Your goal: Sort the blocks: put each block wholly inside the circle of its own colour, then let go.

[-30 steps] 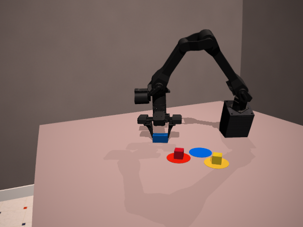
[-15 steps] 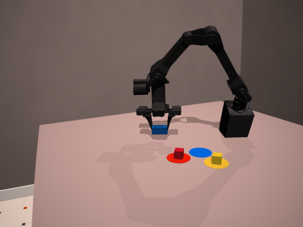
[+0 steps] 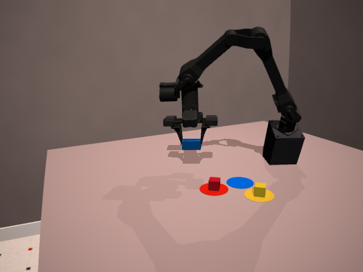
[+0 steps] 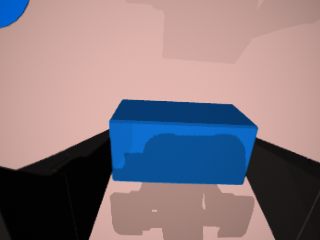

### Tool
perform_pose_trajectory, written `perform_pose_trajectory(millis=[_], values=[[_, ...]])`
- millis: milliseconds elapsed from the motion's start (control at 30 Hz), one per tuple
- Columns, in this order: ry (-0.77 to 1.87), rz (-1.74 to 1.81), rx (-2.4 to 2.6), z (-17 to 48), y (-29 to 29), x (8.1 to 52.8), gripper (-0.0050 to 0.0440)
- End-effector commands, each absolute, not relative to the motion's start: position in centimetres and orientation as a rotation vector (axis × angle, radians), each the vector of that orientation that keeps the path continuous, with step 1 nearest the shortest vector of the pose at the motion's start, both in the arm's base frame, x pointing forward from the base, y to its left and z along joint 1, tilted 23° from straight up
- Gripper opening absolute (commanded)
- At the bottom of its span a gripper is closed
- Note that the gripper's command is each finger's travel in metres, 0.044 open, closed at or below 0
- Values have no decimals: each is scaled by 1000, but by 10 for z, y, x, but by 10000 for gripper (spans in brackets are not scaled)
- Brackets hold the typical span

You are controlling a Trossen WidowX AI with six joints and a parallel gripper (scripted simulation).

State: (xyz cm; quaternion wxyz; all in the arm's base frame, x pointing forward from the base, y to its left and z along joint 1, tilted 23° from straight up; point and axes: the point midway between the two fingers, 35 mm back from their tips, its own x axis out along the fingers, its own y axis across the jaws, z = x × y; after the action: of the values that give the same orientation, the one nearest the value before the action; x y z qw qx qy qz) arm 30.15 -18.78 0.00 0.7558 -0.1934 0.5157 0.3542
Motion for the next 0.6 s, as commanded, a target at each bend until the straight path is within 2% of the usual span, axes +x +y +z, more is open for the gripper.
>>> perform_pose_trajectory(millis=[0, 333, 567], values=[[1100, 735, -471, 31, -201, 304, 270], [1101, 734, -475, 37, -200, 303, 270], [1113, 743, -463, 36, -177, 301, 270]])
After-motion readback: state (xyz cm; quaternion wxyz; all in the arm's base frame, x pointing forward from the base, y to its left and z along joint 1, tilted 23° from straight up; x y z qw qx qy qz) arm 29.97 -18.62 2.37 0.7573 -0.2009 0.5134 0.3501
